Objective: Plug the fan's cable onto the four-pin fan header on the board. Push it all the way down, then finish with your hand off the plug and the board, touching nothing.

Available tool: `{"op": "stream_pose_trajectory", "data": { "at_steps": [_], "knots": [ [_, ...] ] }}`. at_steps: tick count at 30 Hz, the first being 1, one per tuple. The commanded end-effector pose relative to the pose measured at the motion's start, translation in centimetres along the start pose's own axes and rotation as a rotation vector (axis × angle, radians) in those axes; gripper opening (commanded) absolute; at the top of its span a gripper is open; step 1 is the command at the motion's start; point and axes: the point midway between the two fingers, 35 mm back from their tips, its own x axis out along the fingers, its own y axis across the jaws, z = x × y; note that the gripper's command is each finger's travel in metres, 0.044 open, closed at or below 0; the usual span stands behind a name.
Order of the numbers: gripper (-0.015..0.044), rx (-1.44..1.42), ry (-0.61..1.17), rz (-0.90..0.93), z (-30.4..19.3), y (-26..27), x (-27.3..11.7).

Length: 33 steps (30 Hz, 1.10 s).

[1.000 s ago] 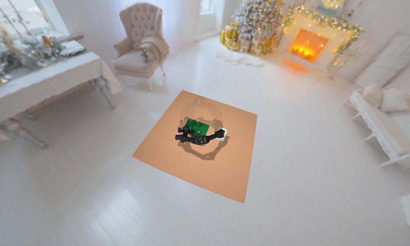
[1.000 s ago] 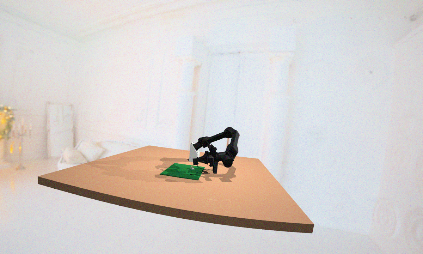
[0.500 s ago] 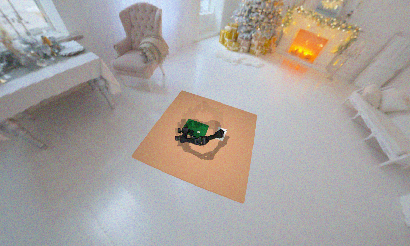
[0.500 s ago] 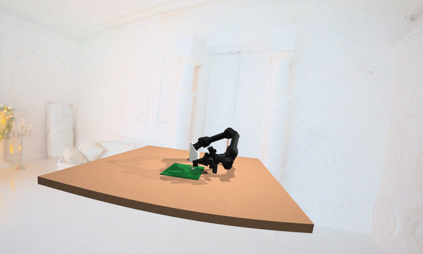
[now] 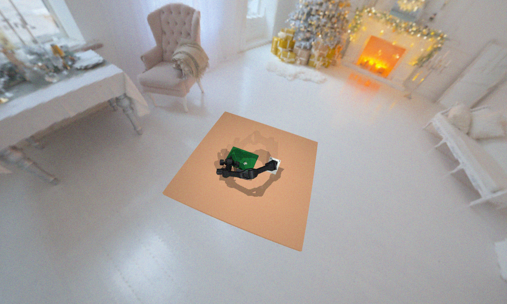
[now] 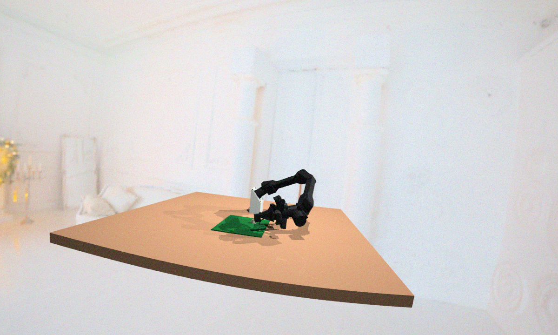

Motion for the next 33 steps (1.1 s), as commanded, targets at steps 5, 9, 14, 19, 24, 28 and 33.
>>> {"op": "stream_pose_trajectory", "data": {
  "at_steps": [5,9,14,19,24,28,33],
  "knots": [
    [0.0000,0.002,-0.004,0.003,-0.8,0.0,0.1],
    [0.0000,0.002,-0.004,0.002,-1.1,0.0,0.2],
    [0.0000,0.002,-0.003,0.002,-1.5,0.0,0.3],
    [0.0000,0.002,-0.003,0.002,-1.9,0.0,0.4],
    [0.0000,0.002,-0.003,0.002,-2.3,0.0,0.4],
    [0.0000,0.002,-0.003,0.002,-2.6,0.0,0.5],
    [0.0000,0.002,-0.003,0.002,-3.0,0.0,0.6]
  ]
}}
